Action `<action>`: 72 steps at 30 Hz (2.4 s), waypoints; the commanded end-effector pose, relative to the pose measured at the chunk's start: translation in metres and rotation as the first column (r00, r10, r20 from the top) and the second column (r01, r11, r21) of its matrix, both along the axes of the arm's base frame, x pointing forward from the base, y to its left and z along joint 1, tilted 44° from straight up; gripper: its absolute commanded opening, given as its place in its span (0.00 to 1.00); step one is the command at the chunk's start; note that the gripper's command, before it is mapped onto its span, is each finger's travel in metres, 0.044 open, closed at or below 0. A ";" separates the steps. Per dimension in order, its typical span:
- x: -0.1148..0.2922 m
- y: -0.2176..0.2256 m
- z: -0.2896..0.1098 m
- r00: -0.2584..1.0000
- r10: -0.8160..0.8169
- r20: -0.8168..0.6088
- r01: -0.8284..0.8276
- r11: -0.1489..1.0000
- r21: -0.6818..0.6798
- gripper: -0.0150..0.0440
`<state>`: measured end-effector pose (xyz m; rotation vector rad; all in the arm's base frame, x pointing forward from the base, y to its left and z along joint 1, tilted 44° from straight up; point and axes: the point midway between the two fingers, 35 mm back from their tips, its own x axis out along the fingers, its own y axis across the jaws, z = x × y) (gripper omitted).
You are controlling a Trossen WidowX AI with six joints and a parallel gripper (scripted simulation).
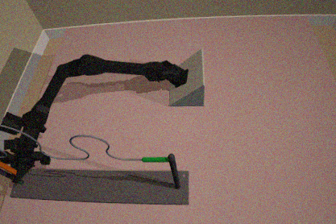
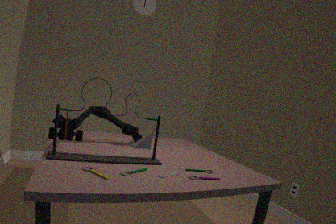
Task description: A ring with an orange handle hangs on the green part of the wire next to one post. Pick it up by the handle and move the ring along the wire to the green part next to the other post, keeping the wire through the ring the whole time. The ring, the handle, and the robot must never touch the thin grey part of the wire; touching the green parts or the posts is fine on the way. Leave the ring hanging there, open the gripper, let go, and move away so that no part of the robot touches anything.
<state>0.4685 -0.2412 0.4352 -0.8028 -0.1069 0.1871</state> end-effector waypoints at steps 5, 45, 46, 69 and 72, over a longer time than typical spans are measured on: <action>-0.002 0.008 0.006 1.000 -0.002 0.003 0.002 1.000 0.003 0.00; -0.032 0.017 0.002 0.975 -0.167 -0.149 0.164 0.986 -0.035 0.00; -0.034 0.017 0.001 0.971 -0.179 -0.160 0.176 0.984 -0.038 0.00; -0.072 0.042 -0.014 0.863 -0.342 -0.372 0.347 0.936 -0.055 0.00; -0.073 0.046 -0.018 0.861 -0.329 -0.387 0.346 0.938 -0.029 0.00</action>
